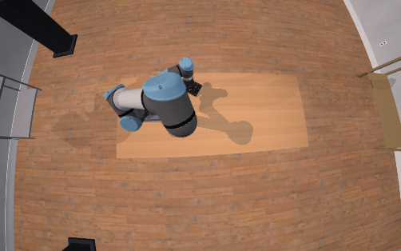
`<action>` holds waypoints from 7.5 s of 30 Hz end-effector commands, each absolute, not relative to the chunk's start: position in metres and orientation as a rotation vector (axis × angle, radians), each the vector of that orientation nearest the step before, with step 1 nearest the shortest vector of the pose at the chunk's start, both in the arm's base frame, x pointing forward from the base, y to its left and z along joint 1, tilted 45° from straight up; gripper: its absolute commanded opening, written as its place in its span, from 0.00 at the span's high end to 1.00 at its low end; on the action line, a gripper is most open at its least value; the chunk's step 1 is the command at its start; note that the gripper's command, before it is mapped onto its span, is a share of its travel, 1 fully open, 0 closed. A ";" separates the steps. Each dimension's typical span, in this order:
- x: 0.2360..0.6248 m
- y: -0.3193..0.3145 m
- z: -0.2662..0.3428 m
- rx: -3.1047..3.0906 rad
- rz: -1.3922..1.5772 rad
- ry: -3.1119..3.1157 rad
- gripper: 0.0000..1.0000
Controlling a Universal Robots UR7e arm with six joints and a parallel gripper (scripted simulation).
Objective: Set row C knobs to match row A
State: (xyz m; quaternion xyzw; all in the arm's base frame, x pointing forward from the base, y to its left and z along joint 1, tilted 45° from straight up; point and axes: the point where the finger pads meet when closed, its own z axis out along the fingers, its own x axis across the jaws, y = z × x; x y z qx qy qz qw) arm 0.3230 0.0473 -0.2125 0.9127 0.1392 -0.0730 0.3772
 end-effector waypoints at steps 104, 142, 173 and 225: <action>0.326 0.070 -0.191 2.170 -0.459 1.049 0.54; 0.325 0.075 -0.184 2.238 -0.384 0.846 0.54; 0.336 0.078 -0.176 2.356 -0.099 0.156 0.54; 0.348 0.075 -0.162 2.295 0.210 -0.590 0.54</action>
